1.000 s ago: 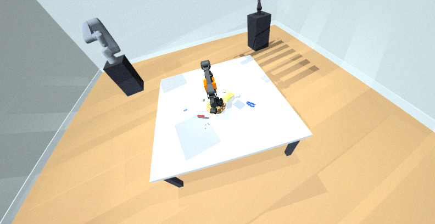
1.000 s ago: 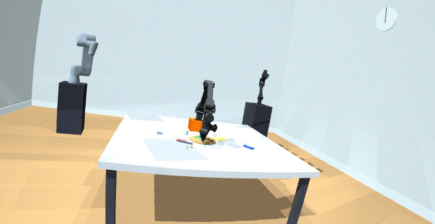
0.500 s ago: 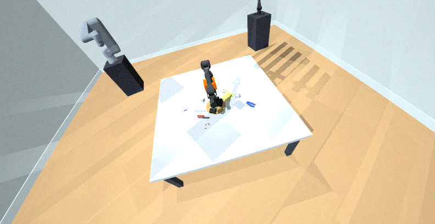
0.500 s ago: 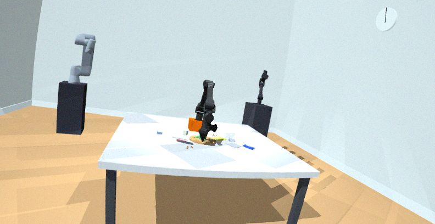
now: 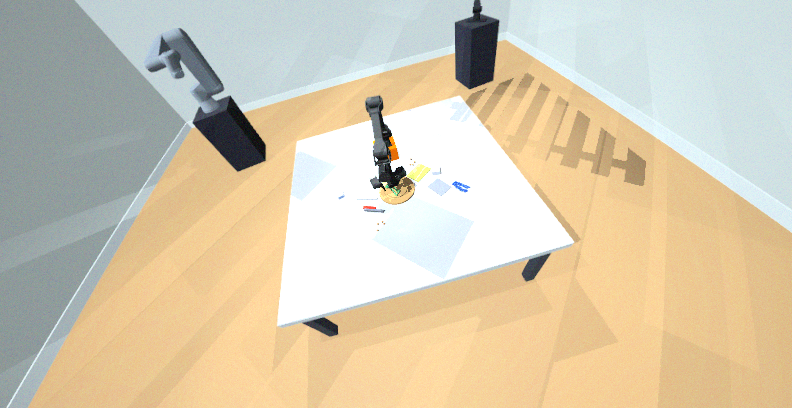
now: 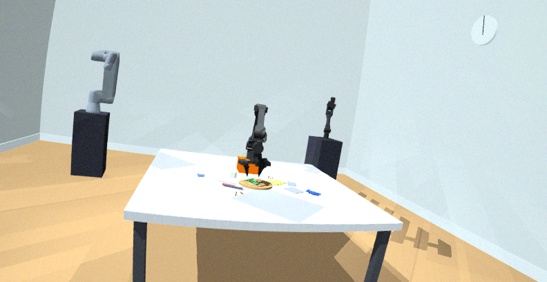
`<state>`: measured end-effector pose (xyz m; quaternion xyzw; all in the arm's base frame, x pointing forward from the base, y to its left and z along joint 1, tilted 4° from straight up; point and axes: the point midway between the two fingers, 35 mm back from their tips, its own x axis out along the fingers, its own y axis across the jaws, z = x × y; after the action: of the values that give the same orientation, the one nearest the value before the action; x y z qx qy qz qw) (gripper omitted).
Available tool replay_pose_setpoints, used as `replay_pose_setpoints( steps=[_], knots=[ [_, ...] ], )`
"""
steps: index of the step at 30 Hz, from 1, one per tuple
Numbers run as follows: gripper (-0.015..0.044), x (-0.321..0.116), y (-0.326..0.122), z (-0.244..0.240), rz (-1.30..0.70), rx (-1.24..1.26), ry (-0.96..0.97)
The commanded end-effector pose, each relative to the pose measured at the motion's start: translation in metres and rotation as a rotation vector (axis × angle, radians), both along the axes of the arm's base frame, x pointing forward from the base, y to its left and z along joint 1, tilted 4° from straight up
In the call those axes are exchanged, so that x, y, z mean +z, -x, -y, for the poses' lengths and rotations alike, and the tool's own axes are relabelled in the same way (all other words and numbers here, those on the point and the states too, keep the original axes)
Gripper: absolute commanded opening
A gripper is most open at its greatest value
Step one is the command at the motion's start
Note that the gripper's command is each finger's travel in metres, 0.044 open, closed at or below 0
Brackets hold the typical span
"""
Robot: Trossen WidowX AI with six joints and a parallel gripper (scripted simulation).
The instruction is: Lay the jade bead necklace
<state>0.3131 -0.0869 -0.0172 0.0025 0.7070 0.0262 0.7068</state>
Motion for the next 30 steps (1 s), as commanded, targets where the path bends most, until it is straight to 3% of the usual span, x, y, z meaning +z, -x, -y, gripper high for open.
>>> replay_pose_setpoints(
  steps=[1, 30],
  knots=[
    [0.0313, 0.003, 0.022, 0.0, -0.032, -0.244, 0.004],
    [0.0137, -0.022, 0.019, -0.001, -0.022, -0.241, 0.003]
  ],
)
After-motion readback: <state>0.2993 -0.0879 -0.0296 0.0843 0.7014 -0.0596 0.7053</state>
